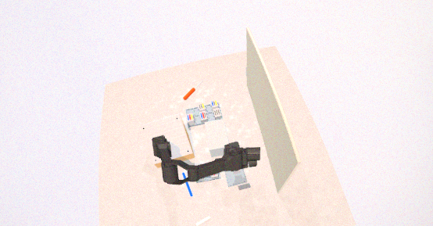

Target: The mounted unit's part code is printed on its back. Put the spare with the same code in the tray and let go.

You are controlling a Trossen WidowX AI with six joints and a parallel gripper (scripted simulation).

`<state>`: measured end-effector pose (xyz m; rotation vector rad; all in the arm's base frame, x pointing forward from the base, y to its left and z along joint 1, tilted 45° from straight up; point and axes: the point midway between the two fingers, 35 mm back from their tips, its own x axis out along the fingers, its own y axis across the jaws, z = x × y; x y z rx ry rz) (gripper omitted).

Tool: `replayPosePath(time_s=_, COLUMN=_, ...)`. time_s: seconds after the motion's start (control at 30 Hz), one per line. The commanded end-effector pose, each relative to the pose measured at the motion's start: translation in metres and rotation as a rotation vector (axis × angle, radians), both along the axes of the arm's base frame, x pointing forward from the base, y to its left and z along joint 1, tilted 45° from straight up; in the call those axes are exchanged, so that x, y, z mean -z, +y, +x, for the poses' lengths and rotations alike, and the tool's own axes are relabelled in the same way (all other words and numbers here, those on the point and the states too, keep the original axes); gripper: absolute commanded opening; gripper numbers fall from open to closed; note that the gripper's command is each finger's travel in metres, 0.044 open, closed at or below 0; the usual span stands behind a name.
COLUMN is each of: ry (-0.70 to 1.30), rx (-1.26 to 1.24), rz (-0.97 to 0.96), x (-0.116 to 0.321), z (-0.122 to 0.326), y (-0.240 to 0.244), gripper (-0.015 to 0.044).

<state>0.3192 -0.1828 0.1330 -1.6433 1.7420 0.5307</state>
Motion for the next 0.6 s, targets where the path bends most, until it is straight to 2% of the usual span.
replayPosePath(time_s=0.0, ry=0.008, rx=-0.001, rz=0.004, x=0.006, z=-0.002, y=-0.003, gripper=0.0)
replayPosePath(time_s=0.57, ry=0.008, rx=-0.002, rz=0.0, x=0.017, z=-0.005, y=-0.016, gripper=0.0)
